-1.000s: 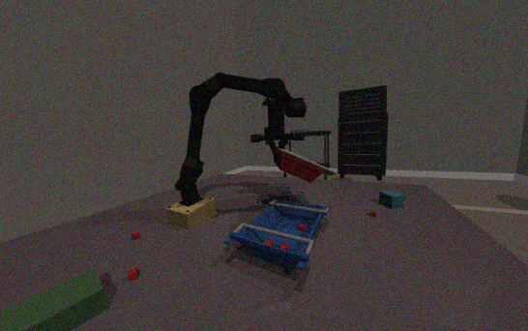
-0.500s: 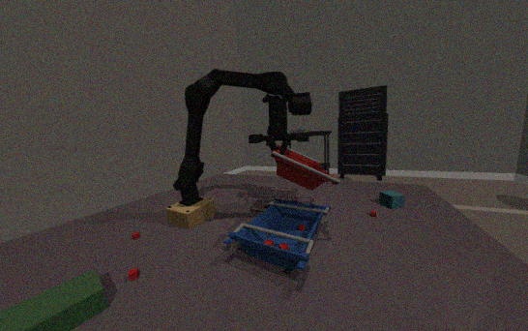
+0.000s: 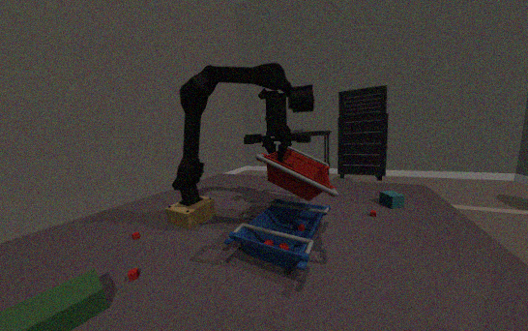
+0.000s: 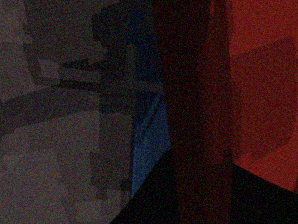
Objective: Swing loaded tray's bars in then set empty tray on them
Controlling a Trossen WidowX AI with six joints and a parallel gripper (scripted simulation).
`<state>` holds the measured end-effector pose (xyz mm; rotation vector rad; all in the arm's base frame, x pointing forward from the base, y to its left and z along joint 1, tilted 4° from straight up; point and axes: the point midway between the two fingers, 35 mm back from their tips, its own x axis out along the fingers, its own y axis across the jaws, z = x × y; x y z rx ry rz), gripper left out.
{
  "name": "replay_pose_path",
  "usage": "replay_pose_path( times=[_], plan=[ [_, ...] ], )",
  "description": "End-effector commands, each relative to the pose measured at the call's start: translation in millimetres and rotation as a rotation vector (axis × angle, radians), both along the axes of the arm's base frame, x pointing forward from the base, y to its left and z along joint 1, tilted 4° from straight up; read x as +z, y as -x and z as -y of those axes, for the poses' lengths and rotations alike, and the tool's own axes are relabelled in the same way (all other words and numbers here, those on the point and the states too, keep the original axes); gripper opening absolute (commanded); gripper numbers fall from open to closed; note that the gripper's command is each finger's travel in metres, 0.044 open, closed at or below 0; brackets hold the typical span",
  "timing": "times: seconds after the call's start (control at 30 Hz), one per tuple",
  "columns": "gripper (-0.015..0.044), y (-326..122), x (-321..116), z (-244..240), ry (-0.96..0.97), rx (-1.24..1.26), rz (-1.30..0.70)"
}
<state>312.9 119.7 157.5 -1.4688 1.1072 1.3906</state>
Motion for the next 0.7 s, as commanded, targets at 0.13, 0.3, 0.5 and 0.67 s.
replay_pose_path(
  times=[0.13,0.3,0.5,0.67],
  plan=[
    [0.0000,-10,8,33,-0.001,-0.100,0.029],
    [0.0000,-15,9,53,0.002,-0.160,0.033],
    [0.0000,-17,10,71,0.005,-0.214,0.036],
    [0.0000,-17,10,71,0.005,-0.214,0.036]
  ],
)
